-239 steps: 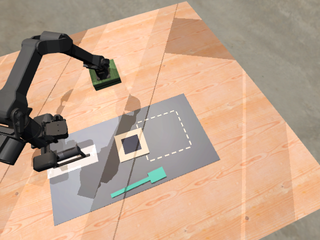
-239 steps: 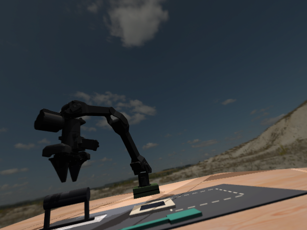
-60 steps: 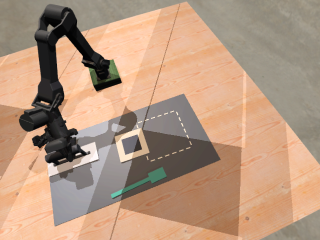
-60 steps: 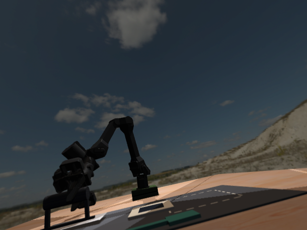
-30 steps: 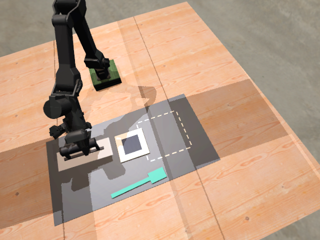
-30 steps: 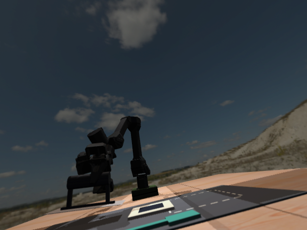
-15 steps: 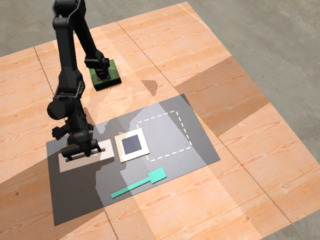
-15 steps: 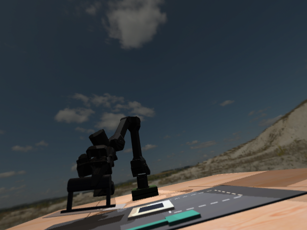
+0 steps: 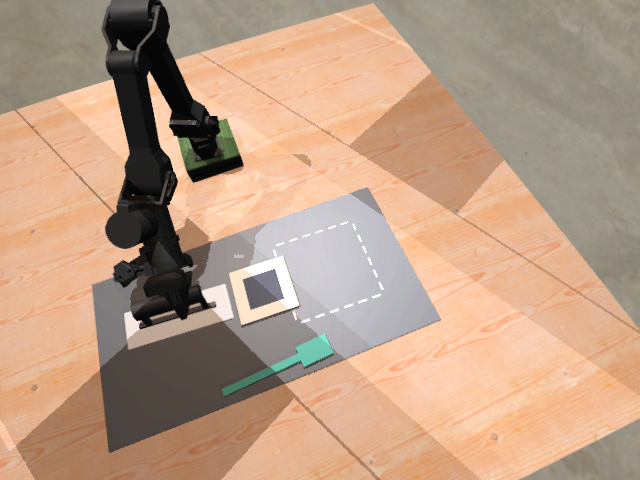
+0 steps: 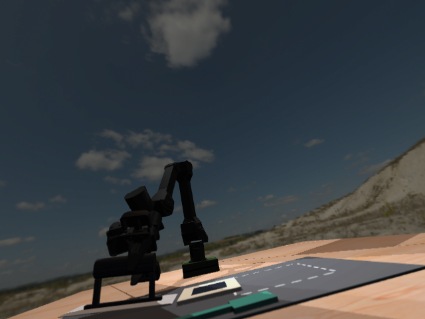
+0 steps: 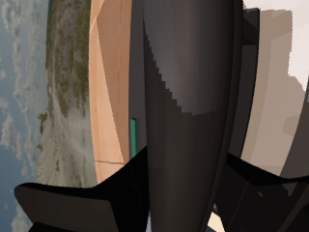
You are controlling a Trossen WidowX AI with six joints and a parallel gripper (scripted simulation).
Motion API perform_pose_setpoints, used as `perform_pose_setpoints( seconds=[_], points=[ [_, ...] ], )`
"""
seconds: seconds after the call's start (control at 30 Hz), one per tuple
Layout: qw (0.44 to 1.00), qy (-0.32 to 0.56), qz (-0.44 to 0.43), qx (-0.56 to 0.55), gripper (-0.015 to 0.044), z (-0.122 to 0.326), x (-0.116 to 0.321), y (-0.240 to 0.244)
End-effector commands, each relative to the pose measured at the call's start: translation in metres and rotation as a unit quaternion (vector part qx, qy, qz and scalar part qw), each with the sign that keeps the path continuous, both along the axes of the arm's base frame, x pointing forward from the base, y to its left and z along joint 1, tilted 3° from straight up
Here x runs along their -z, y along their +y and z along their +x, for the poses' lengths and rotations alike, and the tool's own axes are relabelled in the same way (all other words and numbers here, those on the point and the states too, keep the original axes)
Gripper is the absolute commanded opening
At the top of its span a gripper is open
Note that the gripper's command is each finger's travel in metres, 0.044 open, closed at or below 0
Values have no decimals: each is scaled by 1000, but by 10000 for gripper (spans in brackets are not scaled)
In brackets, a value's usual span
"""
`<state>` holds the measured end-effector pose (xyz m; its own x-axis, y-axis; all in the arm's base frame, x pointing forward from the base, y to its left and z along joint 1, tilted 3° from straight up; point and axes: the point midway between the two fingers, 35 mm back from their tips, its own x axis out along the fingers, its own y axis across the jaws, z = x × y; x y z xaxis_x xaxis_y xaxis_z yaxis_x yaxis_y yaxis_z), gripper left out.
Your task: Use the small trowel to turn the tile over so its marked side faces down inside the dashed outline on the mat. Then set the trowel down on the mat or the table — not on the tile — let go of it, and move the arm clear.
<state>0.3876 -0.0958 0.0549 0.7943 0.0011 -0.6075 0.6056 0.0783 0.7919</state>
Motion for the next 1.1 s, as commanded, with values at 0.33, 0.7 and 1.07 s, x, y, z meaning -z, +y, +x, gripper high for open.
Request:
perform_pose_setpoints(
  seconds=[0.33, 0.7, 1.07],
  points=[
    [1000, -6, -2, 3, 0, 3, 2, 12],
    [1000, -5, -1, 3, 0, 2, 1, 30],
    [1000, -6, 0, 3, 0, 1, 1, 48]
  ],
)
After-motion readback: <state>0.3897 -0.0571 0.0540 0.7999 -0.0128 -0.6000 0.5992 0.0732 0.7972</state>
